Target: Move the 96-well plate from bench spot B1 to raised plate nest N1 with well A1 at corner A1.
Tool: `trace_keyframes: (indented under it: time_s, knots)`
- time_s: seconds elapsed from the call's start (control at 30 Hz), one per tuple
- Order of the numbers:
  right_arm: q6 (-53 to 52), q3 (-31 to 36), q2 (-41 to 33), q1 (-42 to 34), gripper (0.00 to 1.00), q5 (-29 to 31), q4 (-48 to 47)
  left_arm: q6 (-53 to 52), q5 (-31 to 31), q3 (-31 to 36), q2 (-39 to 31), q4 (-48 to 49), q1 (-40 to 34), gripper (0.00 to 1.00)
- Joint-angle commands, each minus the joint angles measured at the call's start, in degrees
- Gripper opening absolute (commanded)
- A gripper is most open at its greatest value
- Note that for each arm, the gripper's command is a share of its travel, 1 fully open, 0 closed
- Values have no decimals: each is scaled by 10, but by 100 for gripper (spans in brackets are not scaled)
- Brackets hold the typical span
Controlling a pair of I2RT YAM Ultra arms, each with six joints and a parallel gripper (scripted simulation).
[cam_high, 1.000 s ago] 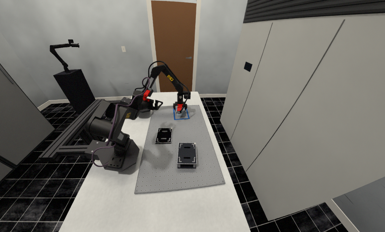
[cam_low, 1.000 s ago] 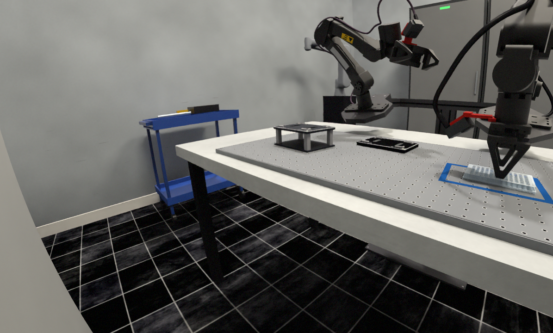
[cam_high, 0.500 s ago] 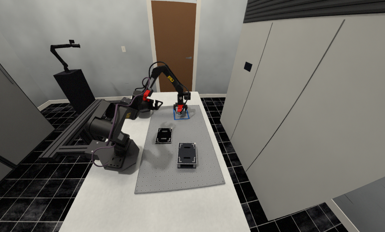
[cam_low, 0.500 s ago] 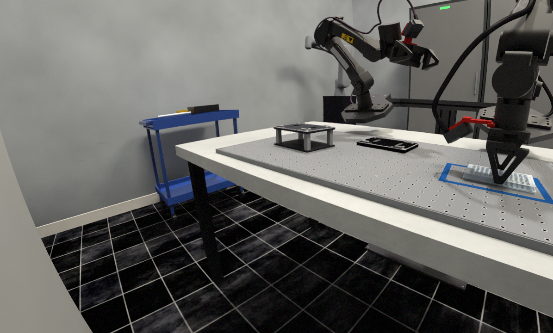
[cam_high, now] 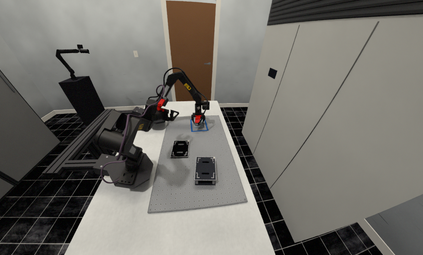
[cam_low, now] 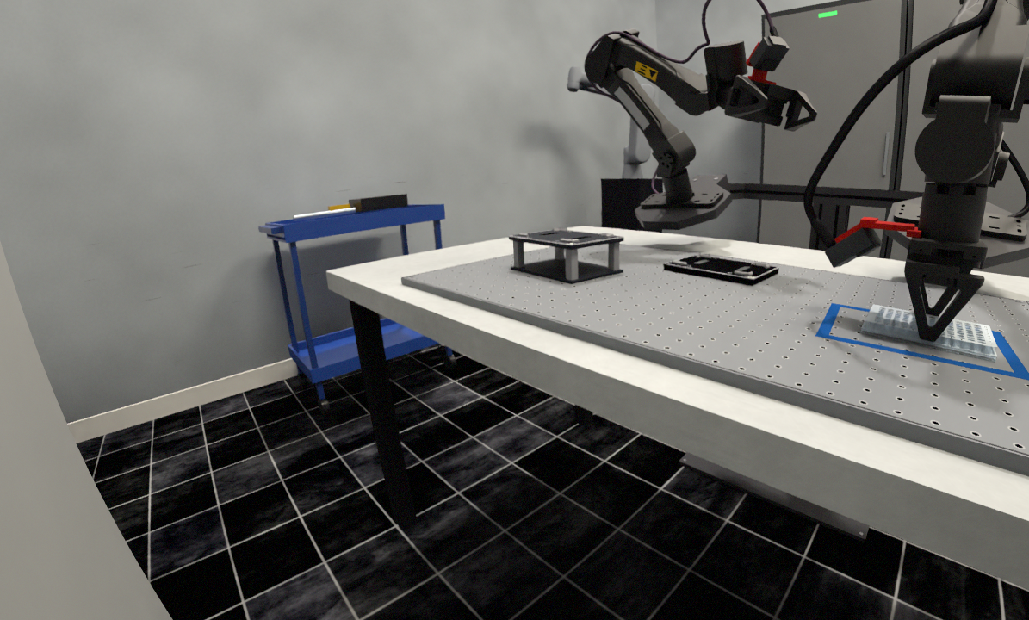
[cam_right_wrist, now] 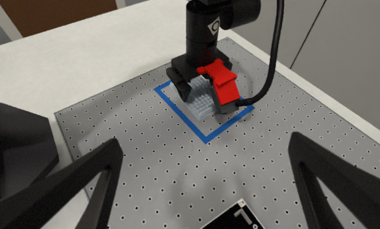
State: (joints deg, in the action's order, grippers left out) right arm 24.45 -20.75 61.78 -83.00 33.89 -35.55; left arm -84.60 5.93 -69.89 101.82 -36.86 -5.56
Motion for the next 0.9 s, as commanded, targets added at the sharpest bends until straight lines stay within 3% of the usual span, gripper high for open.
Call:
trace_keyframes:
  time_s: [0.0, 0.07, 0.1, 0.17, 0.2, 0.57, 0.87]
  knots:
    - [4, -1, -1, -8, 100, 0, -15, -1, -3, -2, -4, 1, 0, 82]
    - [4, -1, -1, -8, 100, 0, -15, -1, -3, -2, -4, 1, 0, 79]
    - [4, -1, -1, -8, 100, 0, -15, -1, -3, -2, -4, 1, 0, 67]
    - [4, -1, -1, -8, 100, 0, -15, -1, -3, -2, -4, 1, 0, 67]
    - [4, -1, -1, -8, 100, 0, -15, -1, -3, -2, -4, 1, 0, 79]
    - [4, -1, -1, -8, 100, 0, -15, 10, -1, -42, -72, -101, -11, 79]
    - [-19, -12, -9, 25, 100, -33, 27, 10, 0, -47, -67, -108, -12, 79]
